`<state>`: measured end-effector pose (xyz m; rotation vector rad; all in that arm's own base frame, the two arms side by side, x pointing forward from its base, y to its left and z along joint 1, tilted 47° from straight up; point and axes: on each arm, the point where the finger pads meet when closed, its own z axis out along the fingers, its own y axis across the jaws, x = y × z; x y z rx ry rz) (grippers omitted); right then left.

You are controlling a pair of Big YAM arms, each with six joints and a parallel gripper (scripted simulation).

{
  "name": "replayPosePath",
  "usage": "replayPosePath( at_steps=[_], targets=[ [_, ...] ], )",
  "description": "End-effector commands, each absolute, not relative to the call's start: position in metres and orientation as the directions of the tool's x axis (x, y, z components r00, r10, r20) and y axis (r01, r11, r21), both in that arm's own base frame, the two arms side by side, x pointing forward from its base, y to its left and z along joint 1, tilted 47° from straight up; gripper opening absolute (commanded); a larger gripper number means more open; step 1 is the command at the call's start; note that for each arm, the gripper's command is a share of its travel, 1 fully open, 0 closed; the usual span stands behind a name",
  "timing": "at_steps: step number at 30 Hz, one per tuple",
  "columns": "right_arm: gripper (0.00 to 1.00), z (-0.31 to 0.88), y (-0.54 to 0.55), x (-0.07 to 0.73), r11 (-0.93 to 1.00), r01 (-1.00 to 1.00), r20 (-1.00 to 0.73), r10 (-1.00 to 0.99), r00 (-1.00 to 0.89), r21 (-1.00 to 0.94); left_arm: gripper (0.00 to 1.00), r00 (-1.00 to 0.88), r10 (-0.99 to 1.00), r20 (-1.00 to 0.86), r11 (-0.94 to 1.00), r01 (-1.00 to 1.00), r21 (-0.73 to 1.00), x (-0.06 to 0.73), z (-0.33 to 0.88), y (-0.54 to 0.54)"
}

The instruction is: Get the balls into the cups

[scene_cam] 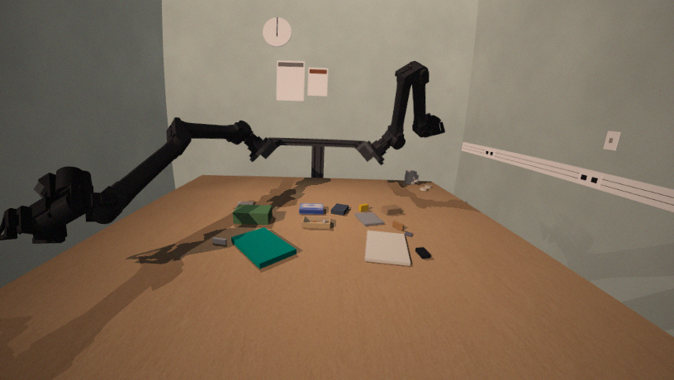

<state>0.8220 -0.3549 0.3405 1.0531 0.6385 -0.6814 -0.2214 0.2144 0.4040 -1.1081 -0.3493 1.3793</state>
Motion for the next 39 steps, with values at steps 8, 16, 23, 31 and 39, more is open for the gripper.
replayPosePath(
  at_steps=[8,16,23,31,39],
  targets=[
    [0.81,0.35,-0.348,0.823,0.343,0.752,-0.742,-0.191,0.642,0.563,1.0,0.232,0.893,-0.385,-0.18,-0.6,-0.779,-0.221,0.407,0.214],
    [0.81,0.35,-0.348,0.823,0.343,0.752,-0.742,-0.191,0.642,0.563,1.0,0.232,0.893,-0.385,-0.18,-0.6,-0.779,-0.221,0.407,0.214],
    [1.0,0.351,-0.349,0.822,0.343,0.752,-0.742,-0.192,0.642,0.563,1.0,0.228,0.9,-0.372,-0.167,-0.609,-0.776,-0.221,0.417,0.213],
    [1.0,0.361,-0.357,0.817,0.342,0.755,-0.742,-0.2,0.641,0.56,1.0,0.228,0.9,-0.372,-0.167,-0.609,-0.776,-0.221,0.417,0.213],
    [1.0,0.38,-0.373,0.806,0.34,0.759,-0.741,-0.214,0.637,0.555,1.0,0.228,0.9,-0.372,-0.167,-0.609,-0.776,-0.221,0.417,0.213]
  ],
)
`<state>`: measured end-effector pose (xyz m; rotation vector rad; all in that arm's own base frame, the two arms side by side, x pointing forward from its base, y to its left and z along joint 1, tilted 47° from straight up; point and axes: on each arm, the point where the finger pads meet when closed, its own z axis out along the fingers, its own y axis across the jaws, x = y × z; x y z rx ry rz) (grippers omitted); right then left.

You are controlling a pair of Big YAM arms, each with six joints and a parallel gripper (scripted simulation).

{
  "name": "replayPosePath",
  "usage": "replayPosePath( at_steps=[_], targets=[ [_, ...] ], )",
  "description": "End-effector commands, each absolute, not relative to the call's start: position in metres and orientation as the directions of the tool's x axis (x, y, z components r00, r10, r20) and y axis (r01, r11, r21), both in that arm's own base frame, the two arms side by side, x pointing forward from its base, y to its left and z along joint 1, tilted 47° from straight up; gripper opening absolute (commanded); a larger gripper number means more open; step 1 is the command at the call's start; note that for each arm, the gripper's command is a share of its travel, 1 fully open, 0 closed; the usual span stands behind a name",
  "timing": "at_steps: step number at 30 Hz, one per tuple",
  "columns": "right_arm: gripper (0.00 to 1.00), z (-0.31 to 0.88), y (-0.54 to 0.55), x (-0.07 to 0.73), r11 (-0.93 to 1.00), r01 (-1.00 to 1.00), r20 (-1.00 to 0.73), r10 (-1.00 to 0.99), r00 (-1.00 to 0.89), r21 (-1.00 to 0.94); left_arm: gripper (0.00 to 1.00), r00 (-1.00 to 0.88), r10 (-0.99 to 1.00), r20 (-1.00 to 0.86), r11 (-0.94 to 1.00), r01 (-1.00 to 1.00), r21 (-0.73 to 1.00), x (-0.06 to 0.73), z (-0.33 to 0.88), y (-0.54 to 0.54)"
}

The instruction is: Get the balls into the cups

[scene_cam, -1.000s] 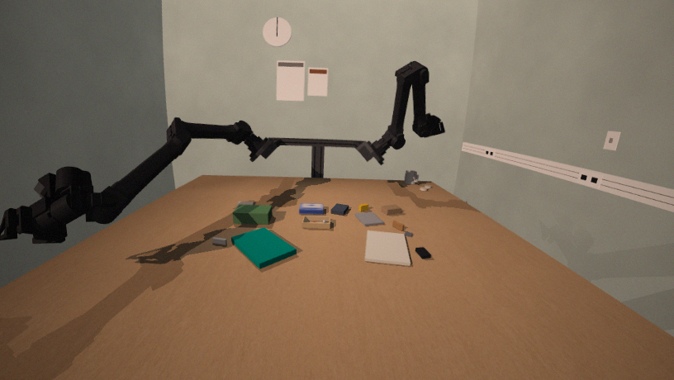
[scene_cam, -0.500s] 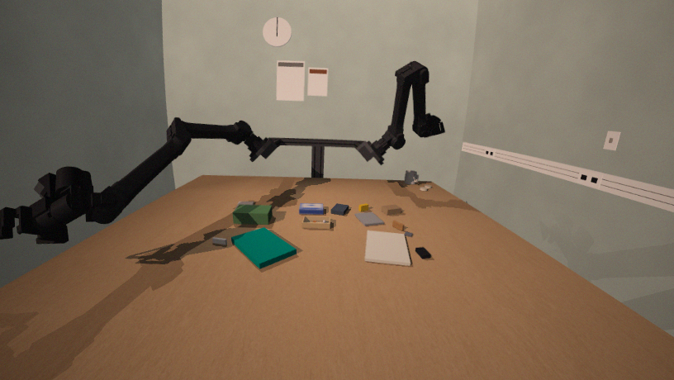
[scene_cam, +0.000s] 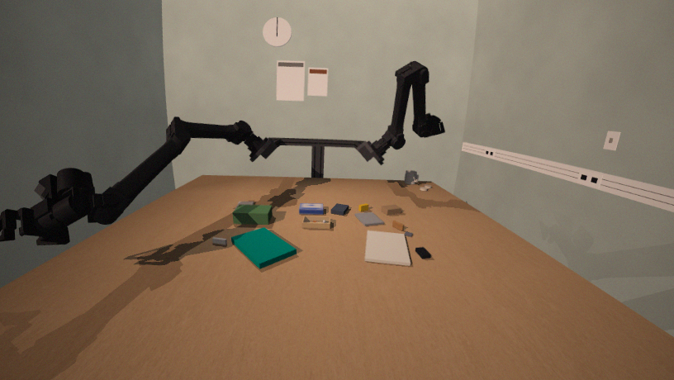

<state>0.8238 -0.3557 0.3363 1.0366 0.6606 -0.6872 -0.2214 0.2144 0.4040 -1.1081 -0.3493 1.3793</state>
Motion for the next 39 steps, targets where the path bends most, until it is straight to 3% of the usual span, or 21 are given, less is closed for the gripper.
replayPosePath(
  at_steps=[1,18,29,39],
  targets=[
    [1.0,0.384,-0.377,0.804,0.339,0.761,-0.74,-0.218,0.636,0.554,1.0,0.228,0.9,-0.372,-0.167,-0.609,-0.776,-0.221,0.417,0.213],
    [1.0,0.489,-0.456,0.728,0.324,0.789,-0.735,-0.3,0.609,0.522,1.0,0.228,0.9,-0.372,-0.167,-0.609,-0.776,-0.221,0.417,0.213],
    [1.0,0.58,-0.512,0.637,0.304,0.818,-0.729,-0.374,0.573,0.487,1.0,0.228,0.9,-0.372,-0.167,-0.609,-0.776,-0.221,0.417,0.213],
    [1.0,0.689,-0.551,0.493,0.269,0.86,-0.722,-0.468,0.51,0.433,1.0,0.228,0.9,-0.372,-0.167,-0.609,-0.776,-0.221,0.417,0.213]
  ],
)
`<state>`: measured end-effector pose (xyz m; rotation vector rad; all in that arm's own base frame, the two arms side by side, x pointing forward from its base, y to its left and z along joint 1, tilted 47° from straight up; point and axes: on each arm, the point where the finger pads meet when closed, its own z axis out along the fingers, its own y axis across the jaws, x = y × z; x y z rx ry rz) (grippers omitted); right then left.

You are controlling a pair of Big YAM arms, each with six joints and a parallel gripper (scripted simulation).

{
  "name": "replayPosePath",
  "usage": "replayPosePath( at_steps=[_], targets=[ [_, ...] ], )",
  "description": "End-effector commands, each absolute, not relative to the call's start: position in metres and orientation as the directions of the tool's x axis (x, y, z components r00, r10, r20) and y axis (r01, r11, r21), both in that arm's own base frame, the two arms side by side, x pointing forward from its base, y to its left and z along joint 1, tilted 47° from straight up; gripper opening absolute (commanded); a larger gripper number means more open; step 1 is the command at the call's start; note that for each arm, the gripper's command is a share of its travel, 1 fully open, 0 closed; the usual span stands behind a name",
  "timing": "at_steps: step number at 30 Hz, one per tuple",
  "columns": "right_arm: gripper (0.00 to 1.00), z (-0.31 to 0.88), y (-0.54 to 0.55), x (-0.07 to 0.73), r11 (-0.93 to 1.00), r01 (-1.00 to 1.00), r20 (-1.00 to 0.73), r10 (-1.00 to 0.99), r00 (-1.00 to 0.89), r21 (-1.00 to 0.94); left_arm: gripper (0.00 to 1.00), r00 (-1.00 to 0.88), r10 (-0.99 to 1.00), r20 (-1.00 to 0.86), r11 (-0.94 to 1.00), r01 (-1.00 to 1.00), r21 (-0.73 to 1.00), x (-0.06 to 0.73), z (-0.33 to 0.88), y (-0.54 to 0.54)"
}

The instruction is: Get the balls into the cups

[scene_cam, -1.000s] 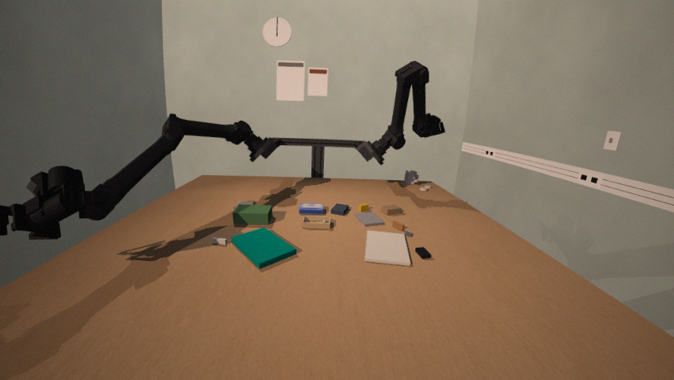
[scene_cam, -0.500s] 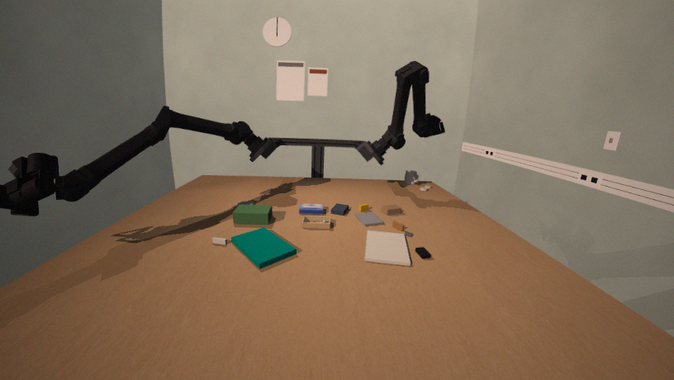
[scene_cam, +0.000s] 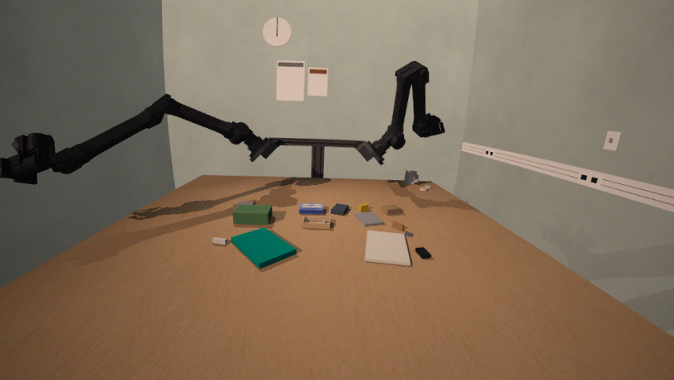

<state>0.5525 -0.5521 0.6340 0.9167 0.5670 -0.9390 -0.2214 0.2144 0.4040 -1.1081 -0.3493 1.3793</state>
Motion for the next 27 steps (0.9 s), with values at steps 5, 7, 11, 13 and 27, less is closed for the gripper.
replayPosePath(
  at_steps=[5,7,11,13,27],
  targets=[
    [1.0,0.739,-0.553,0.41,0.245,0.883,-0.718,-0.515,0.468,0.4,1.0,0.228,0.9,-0.372,-0.167,-0.609,-0.776,-0.221,0.417,0.213],
    [1.0,0.739,-0.553,0.41,0.245,0.883,-0.718,-0.515,0.468,0.4,1.0,0.228,0.9,-0.372,-0.167,-0.609,-0.776,-0.221,0.417,0.213],
    [1.0,0.773,-0.544,0.342,0.223,0.902,-0.716,-0.55,0.43,0.371,1.0,0.228,0.9,-0.372,-0.167,-0.609,-0.776,-0.221,0.417,0.213],
    [1.0,0.789,-0.535,0.309,0.21,0.911,-0.714,-0.567,0.41,0.356,1.0,0.228,0.9,-0.372,-0.167,-0.609,-0.776,-0.221,0.417,0.213],
    [1.0,0.847,-0.443,0.133,0.126,0.958,-0.707,-0.651,0.277,0.259,1.0,0.228,0.9,-0.372,-0.167,-0.609,-0.776,-0.221,0.417,0.213]
  ],
)
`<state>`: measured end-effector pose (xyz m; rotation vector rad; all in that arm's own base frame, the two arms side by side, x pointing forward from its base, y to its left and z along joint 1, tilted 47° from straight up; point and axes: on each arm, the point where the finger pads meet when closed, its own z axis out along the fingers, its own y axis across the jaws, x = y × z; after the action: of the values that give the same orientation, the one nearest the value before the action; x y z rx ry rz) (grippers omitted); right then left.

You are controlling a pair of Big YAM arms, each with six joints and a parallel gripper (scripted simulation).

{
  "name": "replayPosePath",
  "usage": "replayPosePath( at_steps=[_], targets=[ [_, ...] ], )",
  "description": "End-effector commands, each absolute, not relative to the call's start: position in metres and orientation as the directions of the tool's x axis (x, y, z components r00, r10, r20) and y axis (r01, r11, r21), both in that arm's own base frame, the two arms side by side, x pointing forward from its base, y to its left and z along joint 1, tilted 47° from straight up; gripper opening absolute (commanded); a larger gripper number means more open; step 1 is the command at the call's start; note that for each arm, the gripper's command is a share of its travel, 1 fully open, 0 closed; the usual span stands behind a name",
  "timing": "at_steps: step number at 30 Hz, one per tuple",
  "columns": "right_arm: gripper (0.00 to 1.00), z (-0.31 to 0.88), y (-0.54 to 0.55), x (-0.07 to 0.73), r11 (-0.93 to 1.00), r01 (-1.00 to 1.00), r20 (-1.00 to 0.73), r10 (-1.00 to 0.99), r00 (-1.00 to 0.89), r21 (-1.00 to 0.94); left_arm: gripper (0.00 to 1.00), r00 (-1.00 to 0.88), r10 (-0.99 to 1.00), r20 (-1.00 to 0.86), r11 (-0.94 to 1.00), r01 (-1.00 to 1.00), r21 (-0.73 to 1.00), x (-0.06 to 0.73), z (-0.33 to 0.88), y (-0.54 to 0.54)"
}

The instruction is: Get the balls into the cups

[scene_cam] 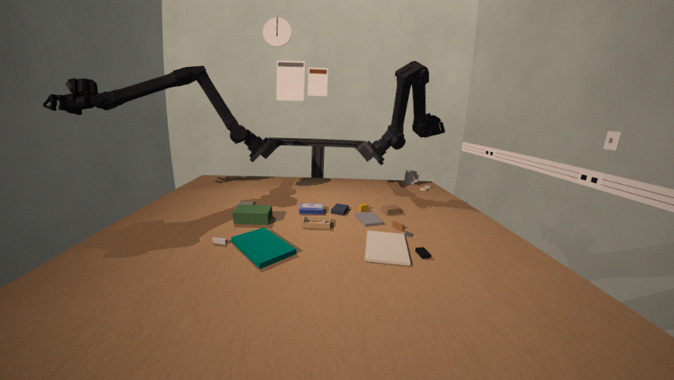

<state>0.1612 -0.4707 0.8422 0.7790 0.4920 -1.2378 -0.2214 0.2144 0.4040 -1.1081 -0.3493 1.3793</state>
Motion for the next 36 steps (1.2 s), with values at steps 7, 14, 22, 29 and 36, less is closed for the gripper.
replayPosePath(
  at_steps=[7,14,22,29,36],
  targets=[
    [1.0,0.855,-0.37,0.063,0.072,0.977,-0.704,-0.682,0.196,0.202,1.0,0.228,0.9,-0.372,-0.167,-0.609,-0.776,-0.221,0.417,0.213],
    [1.0,0.85,-0.318,0.029,0.035,0.986,-0.703,-0.697,0.141,0.163,1.0,0.228,0.9,-0.372,-0.167,-0.609,-0.776,-0.221,0.417,0.213],
    [1.0,0.831,-0.245,-0.003,-0.02,0.994,-0.701,-0.71,0.061,0.107,1.0,0.228,0.9,-0.372,-0.167,-0.609,-0.776,-0.221,0.417,0.213],
    [1.0,0.811,-0.195,-0.015,-0.06,0.996,-0.7,-0.714,0.004,0.067,1.0,0.228,0.9,-0.372,-0.167,-0.609,-0.776,-0.221,0.417,0.213],
    [1.0,0.796,-0.169,-0.017,-0.082,0.996,-0.7,-0.713,-0.028,0.045,1.0,0.228,0.9,-0.372,-0.167,-0.609,-0.776,-0.221,0.417,0.213]
  ],
)
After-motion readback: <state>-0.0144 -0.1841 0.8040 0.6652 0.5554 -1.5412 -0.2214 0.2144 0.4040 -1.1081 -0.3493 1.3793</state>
